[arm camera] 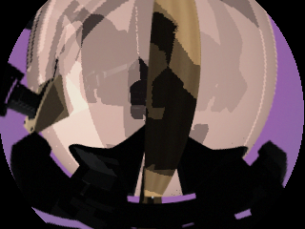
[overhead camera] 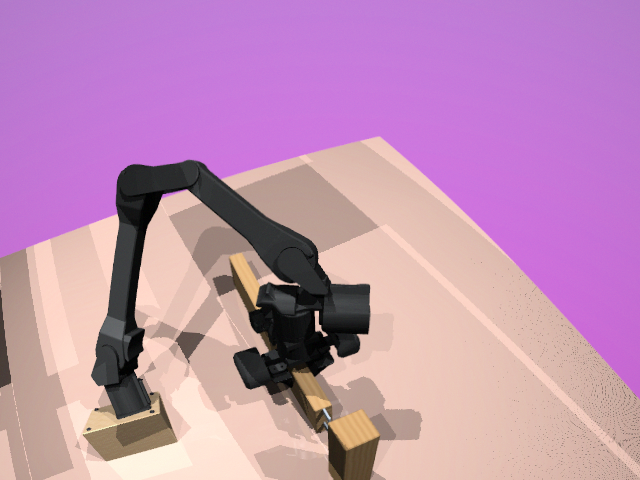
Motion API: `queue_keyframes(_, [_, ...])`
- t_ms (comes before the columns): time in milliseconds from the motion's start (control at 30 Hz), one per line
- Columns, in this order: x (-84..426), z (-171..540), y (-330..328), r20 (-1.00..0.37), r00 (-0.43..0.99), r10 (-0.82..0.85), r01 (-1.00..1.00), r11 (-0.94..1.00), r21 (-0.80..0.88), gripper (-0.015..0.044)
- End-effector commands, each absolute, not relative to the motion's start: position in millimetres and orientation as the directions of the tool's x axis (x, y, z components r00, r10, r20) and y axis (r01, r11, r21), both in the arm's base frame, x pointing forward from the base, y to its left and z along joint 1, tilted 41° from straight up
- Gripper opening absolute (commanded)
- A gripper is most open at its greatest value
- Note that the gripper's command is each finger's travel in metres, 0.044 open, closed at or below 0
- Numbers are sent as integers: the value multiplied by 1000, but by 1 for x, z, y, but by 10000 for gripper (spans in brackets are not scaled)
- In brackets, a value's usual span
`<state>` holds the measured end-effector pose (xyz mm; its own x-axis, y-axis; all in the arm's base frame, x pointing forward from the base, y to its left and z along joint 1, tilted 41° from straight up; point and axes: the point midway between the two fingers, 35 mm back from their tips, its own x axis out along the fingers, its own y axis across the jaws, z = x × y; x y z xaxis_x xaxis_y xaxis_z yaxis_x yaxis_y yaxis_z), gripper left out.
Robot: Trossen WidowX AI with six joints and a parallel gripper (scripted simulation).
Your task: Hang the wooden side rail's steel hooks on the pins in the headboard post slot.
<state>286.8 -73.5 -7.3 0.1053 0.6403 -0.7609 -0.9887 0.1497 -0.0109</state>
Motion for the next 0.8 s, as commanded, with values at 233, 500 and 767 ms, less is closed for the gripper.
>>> queue_keyframes(233, [285, -9, -77, -764, 112, 635, -988, 155, -16, 0])
queue_keyframes(500, [284, -9, -79, -764, 112, 635, -988, 155, -16, 0])
queue_keyframes(767, [285, -9, -80, -764, 112, 635, -988, 155, -16, 0])
